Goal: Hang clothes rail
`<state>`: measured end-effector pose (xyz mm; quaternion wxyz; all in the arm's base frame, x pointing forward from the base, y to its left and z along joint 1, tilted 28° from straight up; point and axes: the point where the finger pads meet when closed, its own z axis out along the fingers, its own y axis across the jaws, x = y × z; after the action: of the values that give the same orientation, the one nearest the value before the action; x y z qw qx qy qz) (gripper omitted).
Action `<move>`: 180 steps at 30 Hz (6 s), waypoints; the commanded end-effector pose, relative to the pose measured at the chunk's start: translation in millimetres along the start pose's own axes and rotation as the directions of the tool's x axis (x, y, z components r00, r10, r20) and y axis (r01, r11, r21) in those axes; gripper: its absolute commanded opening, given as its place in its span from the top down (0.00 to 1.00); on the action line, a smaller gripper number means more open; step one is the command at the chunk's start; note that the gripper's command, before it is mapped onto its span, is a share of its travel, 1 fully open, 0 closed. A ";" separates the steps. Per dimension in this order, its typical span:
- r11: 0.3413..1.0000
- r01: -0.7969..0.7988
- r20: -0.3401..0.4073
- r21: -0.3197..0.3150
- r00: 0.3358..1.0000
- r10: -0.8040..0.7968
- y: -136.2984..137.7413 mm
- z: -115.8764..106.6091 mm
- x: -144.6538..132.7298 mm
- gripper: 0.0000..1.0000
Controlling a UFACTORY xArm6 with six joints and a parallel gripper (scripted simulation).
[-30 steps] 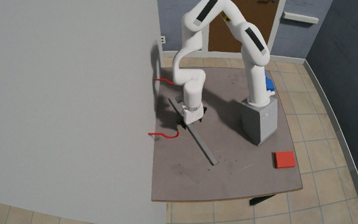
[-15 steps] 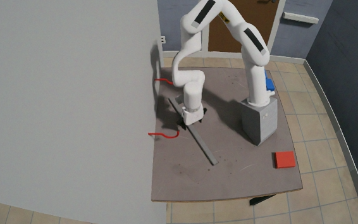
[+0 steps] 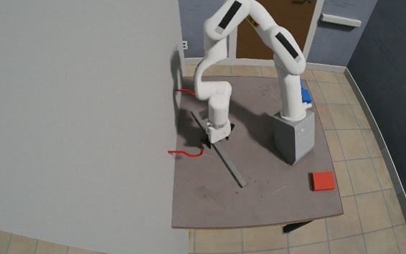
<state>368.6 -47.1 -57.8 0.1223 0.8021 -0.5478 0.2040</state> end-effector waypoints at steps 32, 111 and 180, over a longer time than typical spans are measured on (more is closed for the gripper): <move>1.000 0.000 0.000 0.002 1.000 0.000 -1.0 19.9 0.2 0.00; 1.000 0.000 0.000 0.002 1.000 0.000 -0.9 20.0 0.2 1.00; 1.000 0.000 0.000 0.002 1.000 0.000 -0.9 -1.4 0.2 1.00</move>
<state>368.5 -46.9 -57.6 0.1222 0.8021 -0.5478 0.2042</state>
